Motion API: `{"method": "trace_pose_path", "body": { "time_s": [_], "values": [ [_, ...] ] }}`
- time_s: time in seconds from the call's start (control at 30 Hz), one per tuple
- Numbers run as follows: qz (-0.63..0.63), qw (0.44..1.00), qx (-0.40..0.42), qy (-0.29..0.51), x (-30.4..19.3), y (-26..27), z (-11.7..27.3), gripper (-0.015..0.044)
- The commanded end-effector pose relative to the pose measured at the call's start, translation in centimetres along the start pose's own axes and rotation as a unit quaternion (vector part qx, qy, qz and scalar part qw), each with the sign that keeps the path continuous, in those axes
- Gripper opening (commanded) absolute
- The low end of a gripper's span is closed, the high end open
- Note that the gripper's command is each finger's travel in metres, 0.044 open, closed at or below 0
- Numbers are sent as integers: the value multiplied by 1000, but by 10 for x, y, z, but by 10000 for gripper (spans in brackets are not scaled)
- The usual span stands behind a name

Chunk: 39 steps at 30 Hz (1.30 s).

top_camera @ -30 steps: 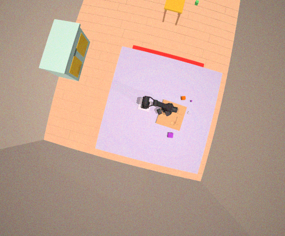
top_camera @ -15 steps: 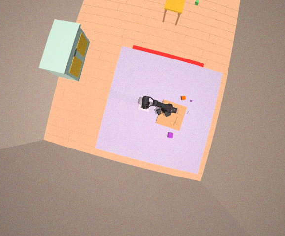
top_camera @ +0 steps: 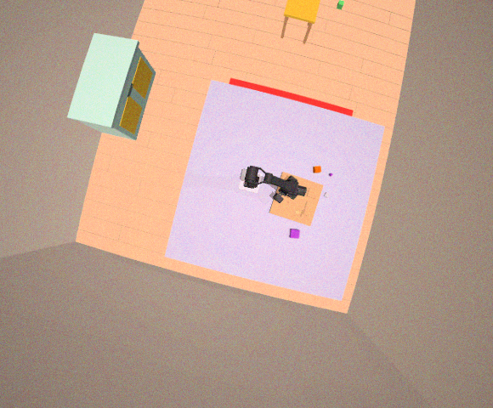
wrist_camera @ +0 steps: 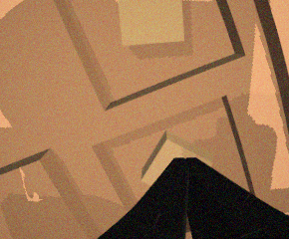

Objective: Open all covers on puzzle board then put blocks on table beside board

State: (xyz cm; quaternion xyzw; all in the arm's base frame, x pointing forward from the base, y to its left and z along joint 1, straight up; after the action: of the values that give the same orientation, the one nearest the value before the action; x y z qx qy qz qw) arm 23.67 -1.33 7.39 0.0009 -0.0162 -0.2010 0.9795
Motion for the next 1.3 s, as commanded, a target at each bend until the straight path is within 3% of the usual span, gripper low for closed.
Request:
{"method": "trace_pose_path", "body": {
  "time_s": [0.0,0.17,0.8,1.2,1.27],
  "values": [
    [375,927,1,3,-2,-1,-2,0],
    [494,869,2,3,-2,-2,-2,0],
    [473,881,0,0,0,-2,0,0],
    [514,858,2,3,-1,3,12,0],
    [500,866,1,4,-1,1,9,53]
  ]
}}
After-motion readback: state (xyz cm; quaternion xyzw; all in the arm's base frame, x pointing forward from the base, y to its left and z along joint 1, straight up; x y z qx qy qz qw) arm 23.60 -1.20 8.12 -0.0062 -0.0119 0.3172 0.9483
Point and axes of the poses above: the point midway between the two fingers, 35 mm back from their tips, its own z axis back along the fingers, its own y axis across the jaws, x = y × z, the point moved 3 cm from there along z, back along the fingers, and after that the axes turned 6 degrees about z, right-handed, at the moved point
